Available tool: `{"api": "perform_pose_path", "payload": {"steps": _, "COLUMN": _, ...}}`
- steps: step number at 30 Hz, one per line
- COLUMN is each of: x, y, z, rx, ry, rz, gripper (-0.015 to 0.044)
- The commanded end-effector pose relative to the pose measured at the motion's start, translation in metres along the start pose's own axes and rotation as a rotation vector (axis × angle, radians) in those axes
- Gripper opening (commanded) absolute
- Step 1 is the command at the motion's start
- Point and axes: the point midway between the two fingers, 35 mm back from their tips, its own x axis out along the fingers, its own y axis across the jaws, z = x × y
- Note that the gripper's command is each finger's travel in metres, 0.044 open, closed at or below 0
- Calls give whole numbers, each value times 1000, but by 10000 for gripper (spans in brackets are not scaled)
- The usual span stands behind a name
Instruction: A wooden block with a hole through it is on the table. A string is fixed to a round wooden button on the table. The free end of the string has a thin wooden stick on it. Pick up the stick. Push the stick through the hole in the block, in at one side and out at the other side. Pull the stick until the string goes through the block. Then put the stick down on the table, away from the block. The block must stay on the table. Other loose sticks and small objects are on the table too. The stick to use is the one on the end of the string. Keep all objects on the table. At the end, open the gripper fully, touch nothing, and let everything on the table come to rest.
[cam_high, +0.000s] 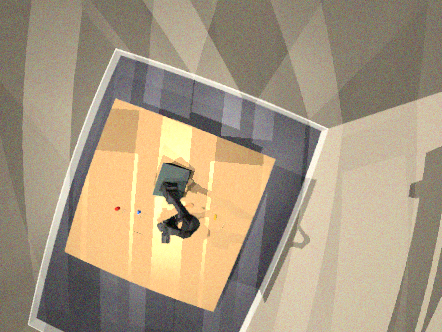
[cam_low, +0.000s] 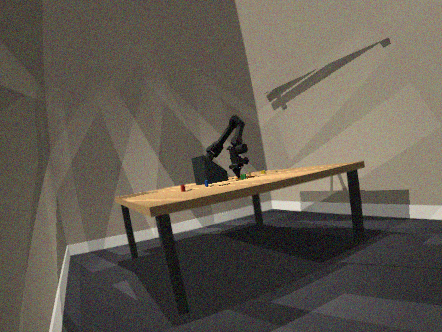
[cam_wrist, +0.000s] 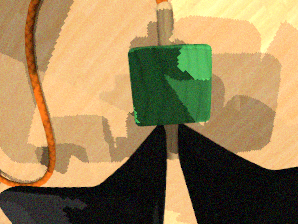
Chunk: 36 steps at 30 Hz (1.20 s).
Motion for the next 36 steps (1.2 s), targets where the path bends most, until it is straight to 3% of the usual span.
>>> {"api": "perform_pose_path", "payload": {"steps": 1, "x": -1, "y": 0, "z": -2, "rx": 5, "ry": -4, "rz": 0, "gripper": 0}}
{"api": "perform_pose_path", "payload": {"steps": 36, "x": -2, "y": 1, "z": -49, "rx": 2, "ry": 1, "rz": -10, "gripper": 0}}
